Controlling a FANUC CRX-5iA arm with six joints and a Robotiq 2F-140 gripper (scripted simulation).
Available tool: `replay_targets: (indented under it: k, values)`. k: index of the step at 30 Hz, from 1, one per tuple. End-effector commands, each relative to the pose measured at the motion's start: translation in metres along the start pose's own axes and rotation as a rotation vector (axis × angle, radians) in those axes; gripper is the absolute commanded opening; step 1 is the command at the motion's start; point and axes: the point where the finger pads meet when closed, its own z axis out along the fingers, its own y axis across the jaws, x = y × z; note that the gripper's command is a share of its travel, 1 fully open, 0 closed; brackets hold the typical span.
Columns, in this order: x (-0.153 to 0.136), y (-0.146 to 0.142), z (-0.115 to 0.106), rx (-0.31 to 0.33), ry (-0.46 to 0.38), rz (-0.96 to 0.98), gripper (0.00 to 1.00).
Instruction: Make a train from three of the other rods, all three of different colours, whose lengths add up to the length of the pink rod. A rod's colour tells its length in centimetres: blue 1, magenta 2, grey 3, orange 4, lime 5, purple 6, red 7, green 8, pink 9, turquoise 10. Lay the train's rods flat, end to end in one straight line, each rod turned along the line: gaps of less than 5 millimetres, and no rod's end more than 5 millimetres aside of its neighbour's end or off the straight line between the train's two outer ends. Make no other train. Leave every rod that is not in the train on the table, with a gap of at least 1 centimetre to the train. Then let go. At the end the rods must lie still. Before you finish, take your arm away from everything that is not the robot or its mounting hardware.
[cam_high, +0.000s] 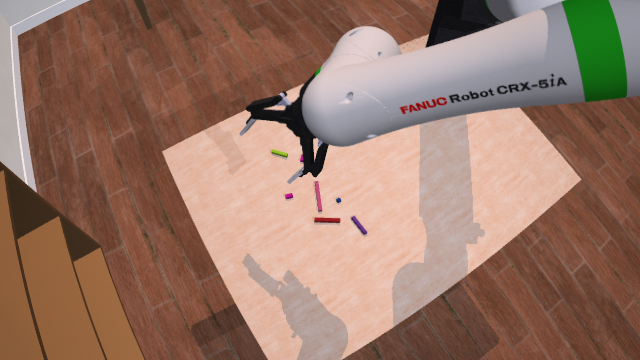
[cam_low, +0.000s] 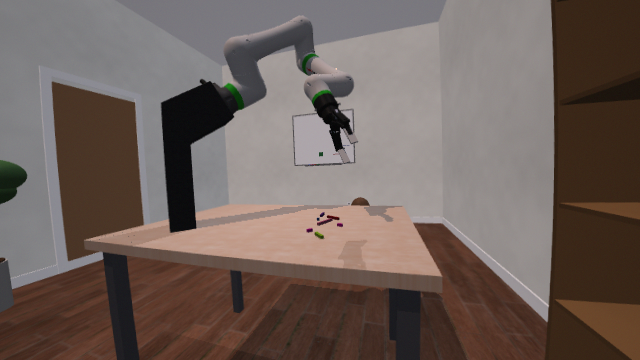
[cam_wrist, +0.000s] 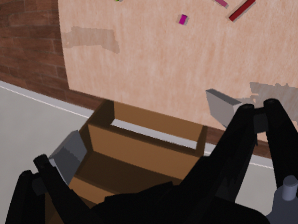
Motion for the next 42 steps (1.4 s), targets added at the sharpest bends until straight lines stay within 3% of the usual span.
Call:
replay_targets:
  k: [1, 21, 42]
  values:
    - [0.000, 0.000, 0.000, 0.000, 0.000, 0.000, 1.00]
    - [0.000, 0.001, 0.001, -0.002, 0.001, -0.014, 1.00]
    - [0.021, 0.037, 0.023, -0.096, 0.027, -0.488, 1.00]
